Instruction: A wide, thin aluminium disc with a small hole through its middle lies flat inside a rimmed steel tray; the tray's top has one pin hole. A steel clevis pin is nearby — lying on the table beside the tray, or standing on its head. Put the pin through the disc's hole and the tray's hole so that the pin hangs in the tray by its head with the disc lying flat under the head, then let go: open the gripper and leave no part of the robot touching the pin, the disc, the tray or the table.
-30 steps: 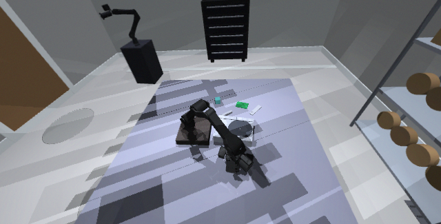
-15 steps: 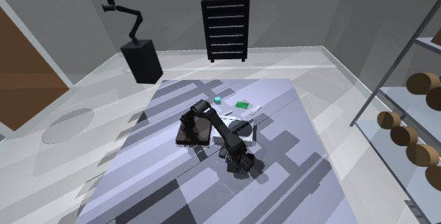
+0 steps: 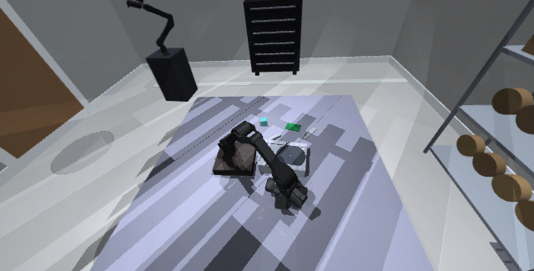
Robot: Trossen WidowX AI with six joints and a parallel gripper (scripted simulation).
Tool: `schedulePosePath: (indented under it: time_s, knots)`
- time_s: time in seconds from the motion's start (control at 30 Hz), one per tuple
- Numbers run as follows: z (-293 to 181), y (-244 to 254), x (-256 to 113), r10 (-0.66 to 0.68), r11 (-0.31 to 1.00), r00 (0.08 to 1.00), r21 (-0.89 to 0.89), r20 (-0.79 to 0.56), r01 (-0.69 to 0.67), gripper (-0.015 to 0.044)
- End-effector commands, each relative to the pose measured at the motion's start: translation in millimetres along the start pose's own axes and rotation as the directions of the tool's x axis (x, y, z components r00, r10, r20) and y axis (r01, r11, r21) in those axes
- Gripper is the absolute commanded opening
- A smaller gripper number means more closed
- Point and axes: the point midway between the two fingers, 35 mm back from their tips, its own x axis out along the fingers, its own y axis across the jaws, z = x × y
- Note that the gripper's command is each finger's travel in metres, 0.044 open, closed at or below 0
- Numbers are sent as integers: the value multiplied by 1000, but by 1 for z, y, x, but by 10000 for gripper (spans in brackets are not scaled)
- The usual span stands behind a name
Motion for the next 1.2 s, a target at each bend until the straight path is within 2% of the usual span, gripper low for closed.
schedulePosePath:
  time_s: [0.0, 0.23, 0.4, 0.53, 0.83, 1.17]
  knots:
    - [0, -1, 4, -6, 1000, 1000, -3, -6, 6, 160]
    - [0, -1, 4, -6, 1000, 1000, -3, -6, 6, 160]
    - [0, -1, 4, -6, 1000, 1000, -3, -6, 6, 29]
    - [0, -1, 4, -6, 1000, 1000, -3, -6, 6, 2]
    - [0, -1, 3, -5, 1000, 1000, -2, -6, 5, 0]
    - [-10, 0, -28, -1, 1000, 1000, 0, -1, 1, 0]
